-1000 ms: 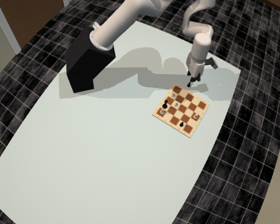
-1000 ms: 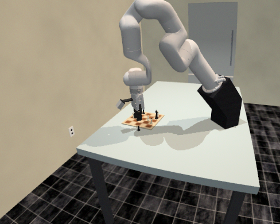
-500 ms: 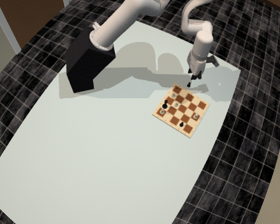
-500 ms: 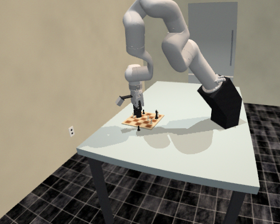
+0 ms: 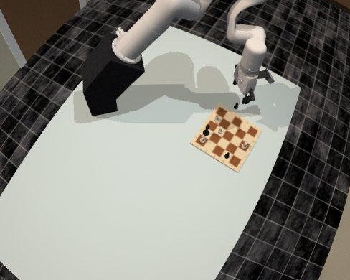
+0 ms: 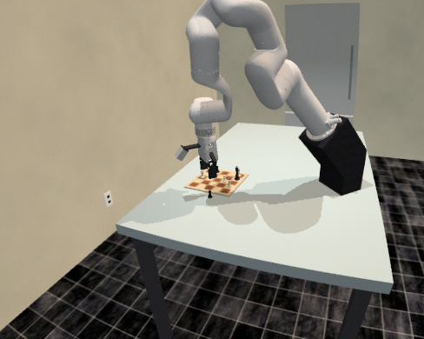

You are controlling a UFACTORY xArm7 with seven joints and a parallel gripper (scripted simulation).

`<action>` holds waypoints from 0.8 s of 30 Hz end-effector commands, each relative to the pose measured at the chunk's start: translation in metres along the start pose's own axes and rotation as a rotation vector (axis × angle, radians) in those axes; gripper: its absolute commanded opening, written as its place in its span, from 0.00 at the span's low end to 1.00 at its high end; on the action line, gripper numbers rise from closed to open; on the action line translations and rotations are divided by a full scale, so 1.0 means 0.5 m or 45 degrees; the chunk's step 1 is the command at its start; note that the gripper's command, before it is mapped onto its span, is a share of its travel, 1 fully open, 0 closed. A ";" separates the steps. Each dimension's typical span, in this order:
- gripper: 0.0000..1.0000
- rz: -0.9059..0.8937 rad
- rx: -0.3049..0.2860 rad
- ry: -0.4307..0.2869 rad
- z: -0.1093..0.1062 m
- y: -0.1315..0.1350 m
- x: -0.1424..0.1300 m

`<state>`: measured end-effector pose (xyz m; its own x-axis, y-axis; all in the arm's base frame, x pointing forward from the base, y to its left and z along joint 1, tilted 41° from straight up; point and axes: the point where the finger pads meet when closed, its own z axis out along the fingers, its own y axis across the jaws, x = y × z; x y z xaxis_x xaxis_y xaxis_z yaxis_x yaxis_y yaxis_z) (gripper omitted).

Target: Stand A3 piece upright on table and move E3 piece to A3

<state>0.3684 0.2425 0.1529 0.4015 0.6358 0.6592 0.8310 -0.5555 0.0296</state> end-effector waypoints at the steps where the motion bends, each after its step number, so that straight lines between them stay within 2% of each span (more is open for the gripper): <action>1: 1.00 0.000 -0.002 0.001 -0.001 0.002 0.001; 12: 1.00 -0.039 -0.003 0.002 -0.001 0.006 0.000; 19: 1.00 -0.177 -0.003 0.001 0.001 0.021 -0.005; 24: 1.00 -0.378 -0.003 0.001 0.002 0.044 -0.011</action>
<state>0.3786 0.2329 0.1499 0.2324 0.7360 0.6358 0.8943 -0.4187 0.1578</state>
